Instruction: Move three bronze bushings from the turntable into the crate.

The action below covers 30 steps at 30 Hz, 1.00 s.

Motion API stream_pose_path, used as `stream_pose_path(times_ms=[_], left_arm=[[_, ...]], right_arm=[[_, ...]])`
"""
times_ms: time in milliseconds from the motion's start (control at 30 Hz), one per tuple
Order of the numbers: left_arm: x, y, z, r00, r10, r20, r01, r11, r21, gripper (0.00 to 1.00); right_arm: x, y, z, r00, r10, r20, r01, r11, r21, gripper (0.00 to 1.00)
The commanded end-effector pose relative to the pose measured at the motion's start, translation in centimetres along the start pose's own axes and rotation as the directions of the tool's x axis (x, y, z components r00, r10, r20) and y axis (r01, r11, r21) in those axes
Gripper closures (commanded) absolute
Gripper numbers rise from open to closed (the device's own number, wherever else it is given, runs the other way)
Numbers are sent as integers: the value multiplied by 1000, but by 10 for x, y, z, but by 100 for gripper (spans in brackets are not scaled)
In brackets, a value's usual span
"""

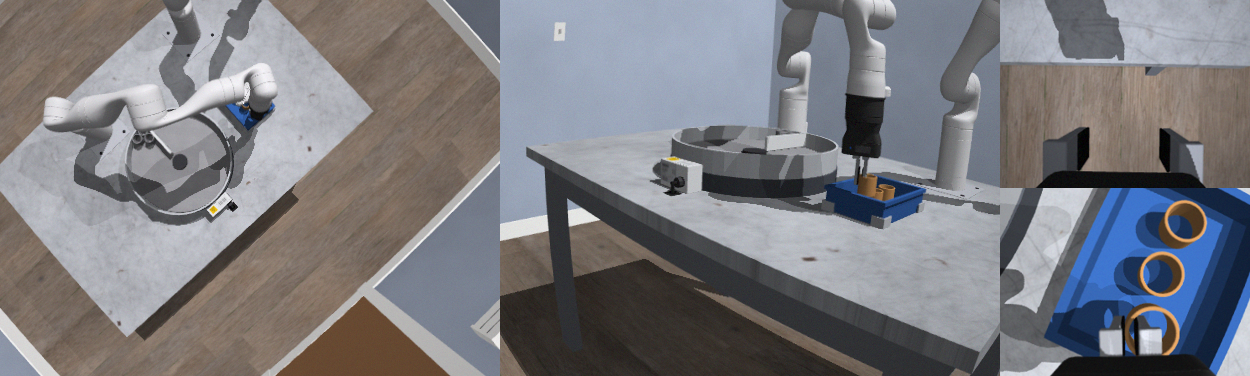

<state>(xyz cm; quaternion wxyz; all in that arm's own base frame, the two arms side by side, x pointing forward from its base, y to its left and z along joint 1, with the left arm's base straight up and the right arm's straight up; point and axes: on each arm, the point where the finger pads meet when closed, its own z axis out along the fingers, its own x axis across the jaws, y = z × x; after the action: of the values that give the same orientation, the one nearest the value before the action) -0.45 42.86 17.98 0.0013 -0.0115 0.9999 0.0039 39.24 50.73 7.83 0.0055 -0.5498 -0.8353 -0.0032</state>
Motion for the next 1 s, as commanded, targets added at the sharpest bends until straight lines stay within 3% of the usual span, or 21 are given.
stream_pose_path(times_ms=[0, 533, 967], left_arm=[[3, -4, -1, 1000, 4, -3, -4, 1000, 8, 0], [3, -4, -1, 1000, 4, -3, -4, 1000, 8, 0], [3, -4, -1, 1000, 4, -3, -4, 1000, 8, 0]], right_arm=[[-5, 3, 7, 1000, 9, 6, -9, 1000, -6, 100], [-5, 3, 29, 1000, 9, 7, -9, 1000, -6, 100], [-5, 3, 31, 1000, 10, 6, -10, 1000, -6, 100]])
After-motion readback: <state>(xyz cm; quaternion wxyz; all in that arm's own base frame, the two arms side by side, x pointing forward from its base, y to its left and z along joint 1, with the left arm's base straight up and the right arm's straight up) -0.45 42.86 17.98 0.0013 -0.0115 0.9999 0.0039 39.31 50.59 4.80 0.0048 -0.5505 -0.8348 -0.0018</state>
